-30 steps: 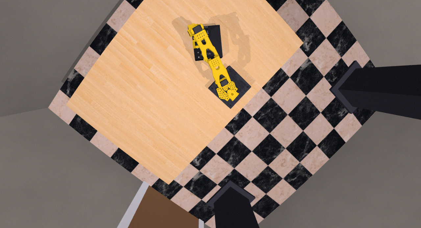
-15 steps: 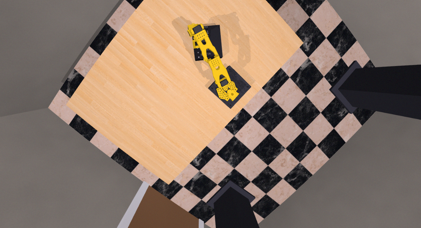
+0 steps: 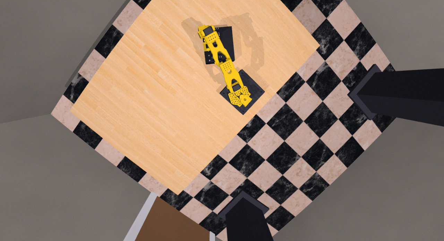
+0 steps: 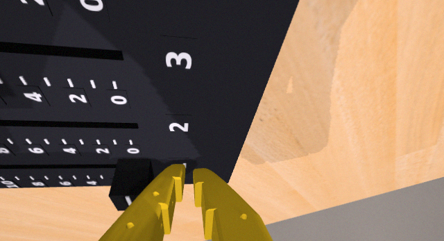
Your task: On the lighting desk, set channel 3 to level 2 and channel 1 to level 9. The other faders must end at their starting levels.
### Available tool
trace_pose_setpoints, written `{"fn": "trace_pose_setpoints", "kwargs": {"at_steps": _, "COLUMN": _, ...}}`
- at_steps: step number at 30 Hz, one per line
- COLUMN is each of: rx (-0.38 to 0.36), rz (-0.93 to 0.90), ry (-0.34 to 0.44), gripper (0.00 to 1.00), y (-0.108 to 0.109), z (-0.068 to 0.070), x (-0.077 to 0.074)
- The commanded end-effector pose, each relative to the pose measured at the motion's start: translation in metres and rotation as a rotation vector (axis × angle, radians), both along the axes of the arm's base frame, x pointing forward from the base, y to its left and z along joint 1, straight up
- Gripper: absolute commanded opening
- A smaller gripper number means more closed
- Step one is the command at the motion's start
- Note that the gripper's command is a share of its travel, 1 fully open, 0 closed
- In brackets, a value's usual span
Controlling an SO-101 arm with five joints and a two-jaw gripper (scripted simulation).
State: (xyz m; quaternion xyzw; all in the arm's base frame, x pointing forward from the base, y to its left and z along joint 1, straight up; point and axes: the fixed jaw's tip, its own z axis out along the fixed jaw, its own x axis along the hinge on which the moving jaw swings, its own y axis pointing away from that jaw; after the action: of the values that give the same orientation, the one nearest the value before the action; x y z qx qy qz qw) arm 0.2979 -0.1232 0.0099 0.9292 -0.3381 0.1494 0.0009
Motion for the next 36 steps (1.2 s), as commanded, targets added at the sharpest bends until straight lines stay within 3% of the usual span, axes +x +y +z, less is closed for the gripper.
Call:
{"fn": "trace_pose_setpoints", "kwargs": {"at_steps": 1, "rx": -0.004, "rz": -0.038, "ry": 0.009, "gripper": 0.00, "y": -0.0139, "z": 0.0014, "x": -0.0072}}
{"fn": "trace_pose_setpoints", "kwargs": {"at_steps": 36, "rx": -0.011, "rz": -0.039, "ry": 0.007, "gripper": 0.00, "y": -0.0200, "z": 0.0023, "x": -0.0094}}
